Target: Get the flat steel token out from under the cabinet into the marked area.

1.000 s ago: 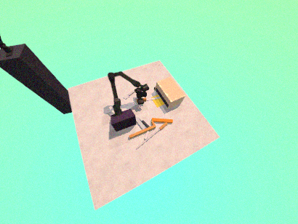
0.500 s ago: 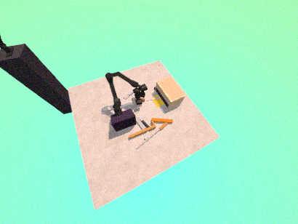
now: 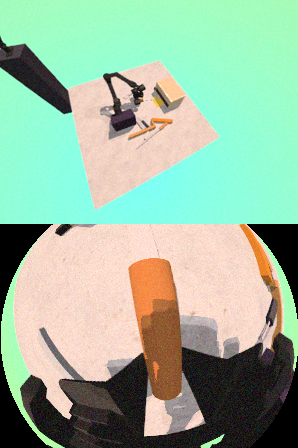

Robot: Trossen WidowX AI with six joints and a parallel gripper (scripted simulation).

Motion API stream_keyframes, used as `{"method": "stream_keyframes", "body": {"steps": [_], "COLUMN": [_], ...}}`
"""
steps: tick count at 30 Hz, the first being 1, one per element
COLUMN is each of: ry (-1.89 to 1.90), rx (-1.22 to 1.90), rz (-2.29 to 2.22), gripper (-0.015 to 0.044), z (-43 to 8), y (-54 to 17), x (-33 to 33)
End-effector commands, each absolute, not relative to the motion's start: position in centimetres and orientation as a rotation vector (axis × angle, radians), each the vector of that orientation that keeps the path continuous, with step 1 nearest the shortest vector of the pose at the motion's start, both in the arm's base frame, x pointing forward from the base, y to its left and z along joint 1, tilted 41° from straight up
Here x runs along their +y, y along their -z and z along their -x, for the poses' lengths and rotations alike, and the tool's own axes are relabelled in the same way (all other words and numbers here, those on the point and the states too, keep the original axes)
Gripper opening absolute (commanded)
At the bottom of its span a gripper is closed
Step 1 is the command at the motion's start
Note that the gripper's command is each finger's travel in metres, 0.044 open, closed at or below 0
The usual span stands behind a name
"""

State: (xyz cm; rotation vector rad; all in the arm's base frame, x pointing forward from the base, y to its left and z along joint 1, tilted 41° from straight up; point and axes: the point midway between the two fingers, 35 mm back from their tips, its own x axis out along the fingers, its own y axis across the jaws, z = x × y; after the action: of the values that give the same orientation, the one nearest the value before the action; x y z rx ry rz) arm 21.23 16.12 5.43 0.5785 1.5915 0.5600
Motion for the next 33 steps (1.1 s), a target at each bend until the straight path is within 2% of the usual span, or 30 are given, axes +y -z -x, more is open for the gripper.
{"method": "stream_keyframes", "body": {"steps": [1,33], "ry": [-0.559,-0.408], "rx": [1.595,1.658], "rz": [-0.578,-0.722], "gripper": [0.0,0.0], "z": [-20.52,-20.6], "y": [-5.42,-5.67], "x": [16.14,16.02]}}
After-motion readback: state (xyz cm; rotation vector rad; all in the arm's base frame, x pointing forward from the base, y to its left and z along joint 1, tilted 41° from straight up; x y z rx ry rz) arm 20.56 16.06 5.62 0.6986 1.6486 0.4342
